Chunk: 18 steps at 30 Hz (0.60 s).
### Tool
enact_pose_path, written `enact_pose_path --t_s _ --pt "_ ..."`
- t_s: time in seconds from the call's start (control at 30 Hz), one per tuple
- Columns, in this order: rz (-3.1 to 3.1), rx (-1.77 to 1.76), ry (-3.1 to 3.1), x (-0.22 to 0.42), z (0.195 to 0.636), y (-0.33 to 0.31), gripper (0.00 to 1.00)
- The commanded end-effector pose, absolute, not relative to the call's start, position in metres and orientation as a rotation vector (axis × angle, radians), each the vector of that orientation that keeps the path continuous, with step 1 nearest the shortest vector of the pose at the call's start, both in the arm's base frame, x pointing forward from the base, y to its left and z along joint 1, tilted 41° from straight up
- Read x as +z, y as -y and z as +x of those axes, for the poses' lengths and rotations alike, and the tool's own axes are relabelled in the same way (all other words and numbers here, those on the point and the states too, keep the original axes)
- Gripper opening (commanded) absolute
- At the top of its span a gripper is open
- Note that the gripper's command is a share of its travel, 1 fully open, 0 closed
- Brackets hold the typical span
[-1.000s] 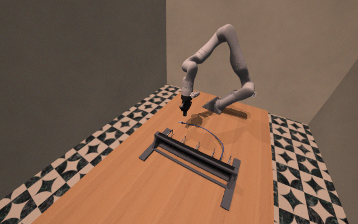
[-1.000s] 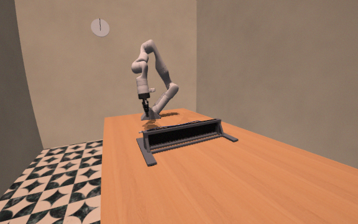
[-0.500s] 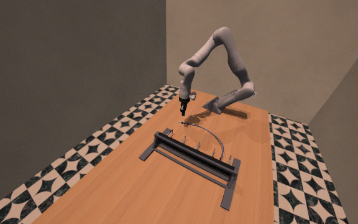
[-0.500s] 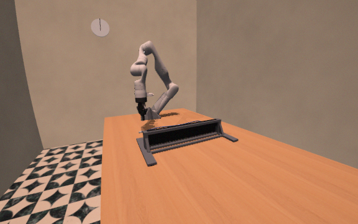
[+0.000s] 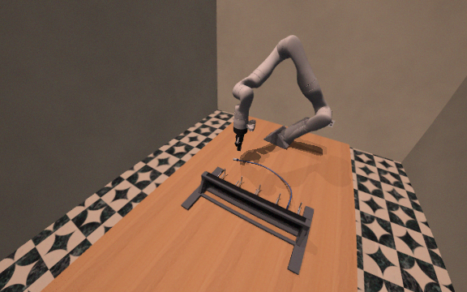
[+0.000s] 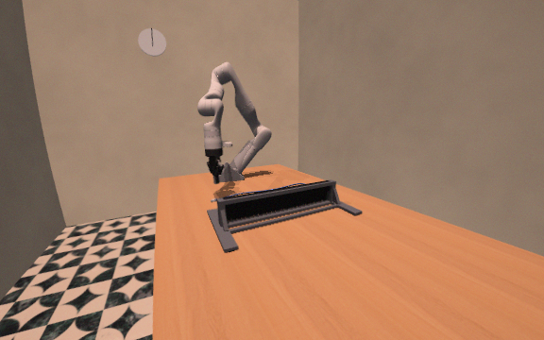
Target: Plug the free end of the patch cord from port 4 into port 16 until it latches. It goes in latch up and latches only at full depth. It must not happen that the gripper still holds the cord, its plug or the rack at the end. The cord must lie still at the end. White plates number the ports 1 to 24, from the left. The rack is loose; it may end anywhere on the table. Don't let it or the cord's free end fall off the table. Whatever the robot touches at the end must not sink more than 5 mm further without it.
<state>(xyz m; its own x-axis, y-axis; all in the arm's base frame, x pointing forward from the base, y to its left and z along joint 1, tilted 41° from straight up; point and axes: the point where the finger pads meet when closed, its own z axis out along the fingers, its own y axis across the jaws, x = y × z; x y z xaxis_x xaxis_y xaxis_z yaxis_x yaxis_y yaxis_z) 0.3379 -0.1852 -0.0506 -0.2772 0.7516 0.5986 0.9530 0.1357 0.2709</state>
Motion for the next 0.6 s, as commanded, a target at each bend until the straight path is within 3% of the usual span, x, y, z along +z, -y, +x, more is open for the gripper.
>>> enact_pose_path --t_s 0.0,0.57 --pt "-1.637 -0.873 2.118 -0.0536 0.3346 0.1868 0.0" --pt "-1.631 -0.865 2.124 -0.0545 0.3326 0.1874 0.0"
